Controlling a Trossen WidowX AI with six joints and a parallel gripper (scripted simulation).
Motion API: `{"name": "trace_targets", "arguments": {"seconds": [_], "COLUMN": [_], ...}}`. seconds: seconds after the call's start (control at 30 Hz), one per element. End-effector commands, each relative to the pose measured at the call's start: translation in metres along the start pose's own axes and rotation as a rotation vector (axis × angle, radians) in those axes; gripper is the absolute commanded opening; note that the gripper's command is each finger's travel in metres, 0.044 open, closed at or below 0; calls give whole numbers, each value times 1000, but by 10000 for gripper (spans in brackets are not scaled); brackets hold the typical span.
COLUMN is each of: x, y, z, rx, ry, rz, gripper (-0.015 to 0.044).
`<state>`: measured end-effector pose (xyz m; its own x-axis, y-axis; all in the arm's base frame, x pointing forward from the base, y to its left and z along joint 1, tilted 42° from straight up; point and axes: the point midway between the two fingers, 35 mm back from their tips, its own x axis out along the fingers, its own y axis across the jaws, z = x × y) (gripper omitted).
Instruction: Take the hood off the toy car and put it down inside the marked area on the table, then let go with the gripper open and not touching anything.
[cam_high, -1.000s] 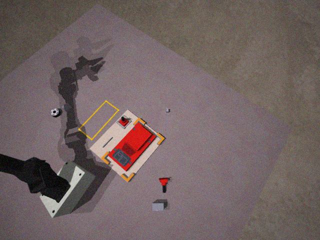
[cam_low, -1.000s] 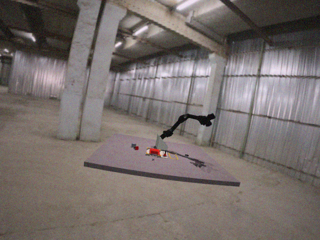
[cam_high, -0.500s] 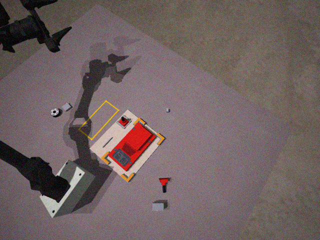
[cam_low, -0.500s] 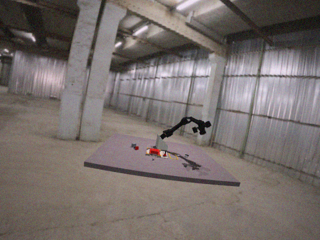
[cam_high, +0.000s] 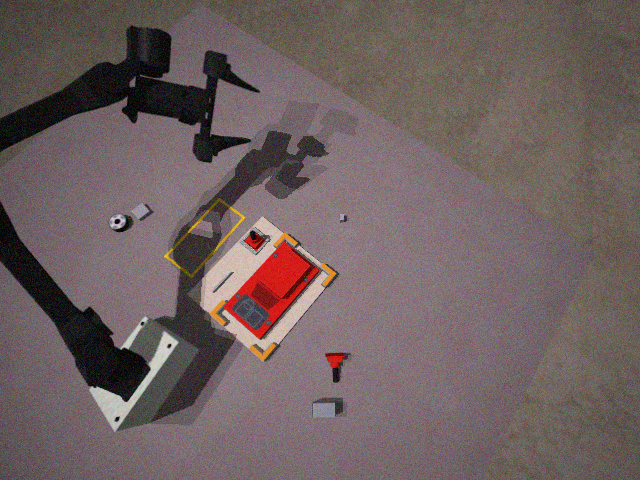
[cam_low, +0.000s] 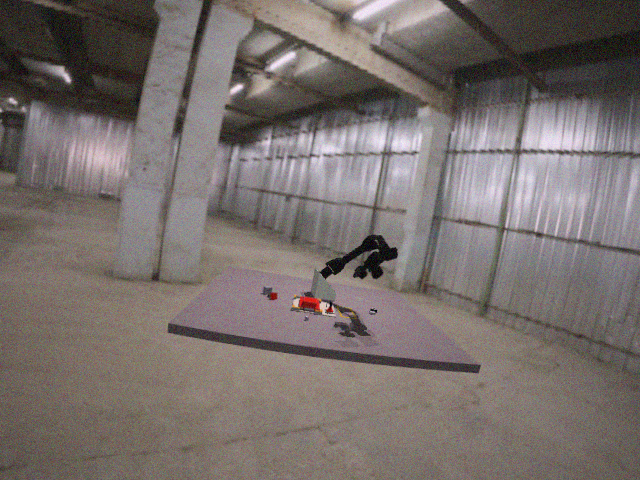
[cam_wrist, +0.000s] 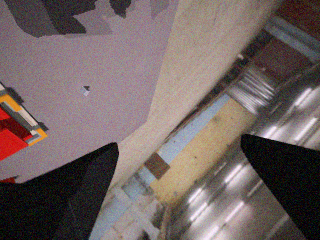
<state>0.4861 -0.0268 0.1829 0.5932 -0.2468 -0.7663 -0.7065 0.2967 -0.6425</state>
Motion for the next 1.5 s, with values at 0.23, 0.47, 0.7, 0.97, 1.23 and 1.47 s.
{"name": "trace_targets", "arguments": {"seconds": [0.23,0.47,0.7,0.97,1.23,1.47], "x": [99,111,109,108,111,114], "y": [133,226,243,244,248,252], "z": [-73,-109,-115,-115,-112,-107], "rx": [563,1207,1379,1379,1379,1379], "ry": [-14,38,59,59,59,59], "rz": [631,1135,1256,1256,1256,1256], "gripper": [440,440,440,440,440,440]}}
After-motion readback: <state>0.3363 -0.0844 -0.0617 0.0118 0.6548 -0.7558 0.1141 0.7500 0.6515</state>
